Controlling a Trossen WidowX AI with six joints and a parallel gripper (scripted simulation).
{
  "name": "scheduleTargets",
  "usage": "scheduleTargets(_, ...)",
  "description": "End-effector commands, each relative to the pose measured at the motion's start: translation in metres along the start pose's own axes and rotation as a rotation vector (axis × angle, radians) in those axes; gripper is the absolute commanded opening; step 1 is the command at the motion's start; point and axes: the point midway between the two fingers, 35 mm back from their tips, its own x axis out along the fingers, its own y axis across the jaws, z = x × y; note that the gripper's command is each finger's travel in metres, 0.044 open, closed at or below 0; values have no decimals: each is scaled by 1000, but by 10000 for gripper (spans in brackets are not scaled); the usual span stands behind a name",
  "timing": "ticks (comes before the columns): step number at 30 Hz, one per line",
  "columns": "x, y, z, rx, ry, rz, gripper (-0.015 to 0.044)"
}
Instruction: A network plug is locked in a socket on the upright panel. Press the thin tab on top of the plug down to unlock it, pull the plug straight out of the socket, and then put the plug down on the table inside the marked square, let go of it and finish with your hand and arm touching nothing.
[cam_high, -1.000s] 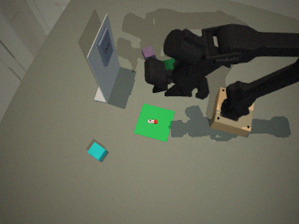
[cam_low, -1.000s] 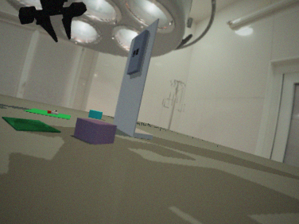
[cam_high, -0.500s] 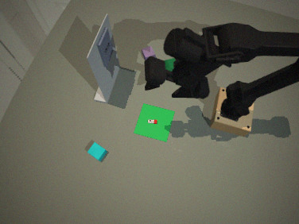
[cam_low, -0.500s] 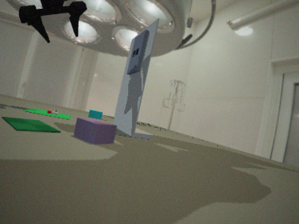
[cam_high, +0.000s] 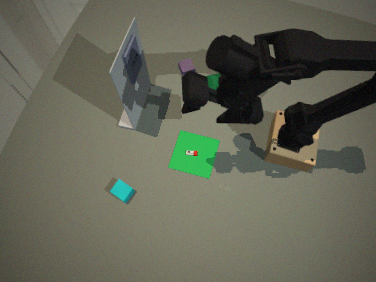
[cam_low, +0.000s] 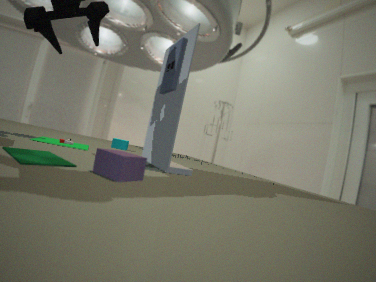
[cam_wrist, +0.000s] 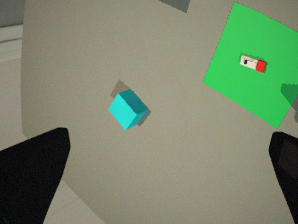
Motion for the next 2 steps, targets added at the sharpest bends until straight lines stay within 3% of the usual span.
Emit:
scheduleTargets(1,-1,0,-1,-6,5,2,440)
scheduleTargets(2,-1,0,-1,-6,5,2,440)
